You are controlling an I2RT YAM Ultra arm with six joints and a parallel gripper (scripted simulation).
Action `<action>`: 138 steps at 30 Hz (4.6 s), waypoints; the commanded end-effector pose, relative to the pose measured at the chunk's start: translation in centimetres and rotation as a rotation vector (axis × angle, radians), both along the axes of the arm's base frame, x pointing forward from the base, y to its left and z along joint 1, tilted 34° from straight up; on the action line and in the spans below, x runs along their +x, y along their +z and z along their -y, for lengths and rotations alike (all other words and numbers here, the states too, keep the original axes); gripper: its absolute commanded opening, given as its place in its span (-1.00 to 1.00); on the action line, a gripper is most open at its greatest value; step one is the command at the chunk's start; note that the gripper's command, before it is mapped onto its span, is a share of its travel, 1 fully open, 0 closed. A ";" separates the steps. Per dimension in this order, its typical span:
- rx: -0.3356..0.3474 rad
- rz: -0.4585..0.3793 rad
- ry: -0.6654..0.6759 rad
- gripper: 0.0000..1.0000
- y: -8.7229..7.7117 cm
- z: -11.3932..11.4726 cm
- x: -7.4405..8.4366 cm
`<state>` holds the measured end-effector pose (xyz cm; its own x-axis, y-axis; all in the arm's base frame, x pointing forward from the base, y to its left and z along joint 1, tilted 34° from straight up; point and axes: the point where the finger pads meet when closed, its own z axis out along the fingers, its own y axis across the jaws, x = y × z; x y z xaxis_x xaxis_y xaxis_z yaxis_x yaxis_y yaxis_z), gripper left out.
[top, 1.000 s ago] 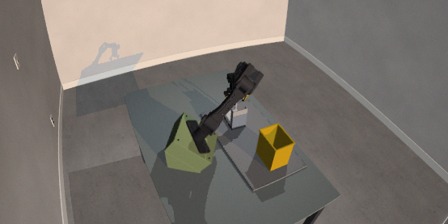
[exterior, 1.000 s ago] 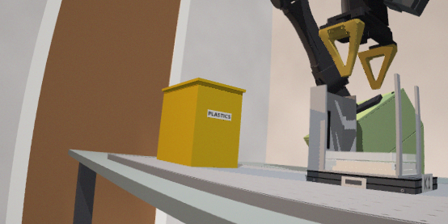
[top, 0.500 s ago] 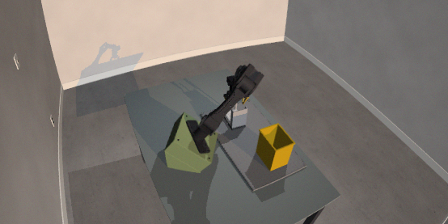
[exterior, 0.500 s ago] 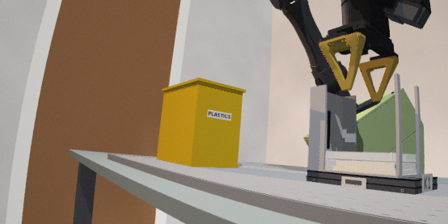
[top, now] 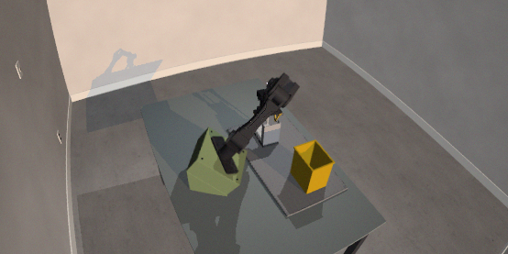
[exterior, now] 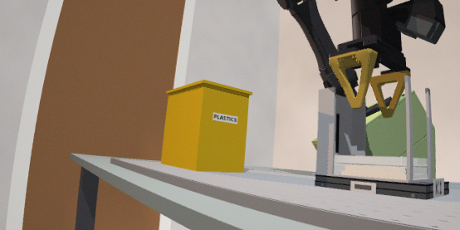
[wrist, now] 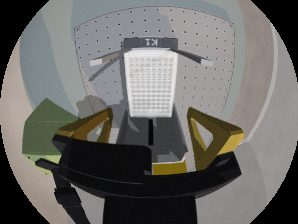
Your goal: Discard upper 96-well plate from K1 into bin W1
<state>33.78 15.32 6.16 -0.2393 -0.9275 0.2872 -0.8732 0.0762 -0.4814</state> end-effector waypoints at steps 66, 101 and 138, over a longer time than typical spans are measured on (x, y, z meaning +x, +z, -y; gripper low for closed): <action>0.010 0.012 0.010 -1.00 -6.0 2.3 3.5; 0.010 0.012 0.010 -1.00 -5.6 2.2 3.3; 0.010 0.012 0.010 -1.00 -1.1 0.2 0.9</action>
